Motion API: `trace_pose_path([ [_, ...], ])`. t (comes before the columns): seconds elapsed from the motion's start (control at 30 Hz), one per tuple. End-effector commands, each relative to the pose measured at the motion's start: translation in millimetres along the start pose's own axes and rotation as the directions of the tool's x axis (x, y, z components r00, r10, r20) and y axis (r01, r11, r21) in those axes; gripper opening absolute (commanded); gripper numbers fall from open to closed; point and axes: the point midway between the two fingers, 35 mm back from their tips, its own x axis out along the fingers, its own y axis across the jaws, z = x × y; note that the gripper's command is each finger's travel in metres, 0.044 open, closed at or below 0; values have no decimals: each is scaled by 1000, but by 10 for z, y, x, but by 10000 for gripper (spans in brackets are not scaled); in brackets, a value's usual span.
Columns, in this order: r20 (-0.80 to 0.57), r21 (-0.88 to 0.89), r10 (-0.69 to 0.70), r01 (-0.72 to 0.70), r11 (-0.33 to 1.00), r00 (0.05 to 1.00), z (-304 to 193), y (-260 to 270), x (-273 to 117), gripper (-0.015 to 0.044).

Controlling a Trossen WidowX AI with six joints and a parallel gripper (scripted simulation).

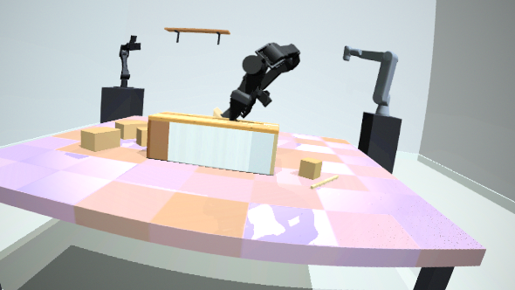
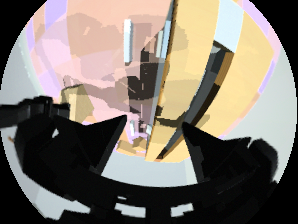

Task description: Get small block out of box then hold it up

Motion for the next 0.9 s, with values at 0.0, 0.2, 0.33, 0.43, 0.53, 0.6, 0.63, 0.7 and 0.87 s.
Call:
trace_pose_path([
  [0.0, 2, 3, 4, -4, 1000, 1000, 37, 8, 79, 400],
  [0.2, 2, 3, 4, -4, 1000, 1000, 80, 10, 168, 400],
  [0.33, 3, 3, 4, -4, 1000, 1000, 109, 13, 227, 400],
  [0.43, 3, 3, 4, -4, 1000, 1000, 131, 16, 271, 400],
  [0.53, 4, 3, 4, -4, 1000, 1000, 153, 21, 315, 400],
  [0.6, 4, 3, 4, -4, 1000, 1000, 167, 24, 344, 400],
  [0.63, 4, 3, 4, -4, 1000, 1000, 175, 26, 359, 400],
  [0.7, 5, 3, 4, -4, 1000, 1000, 189, 29, 388, 400],
  [0.87, -2, 7, 4, -4, 1000, 1000, 157, 30, 352, 400],
])
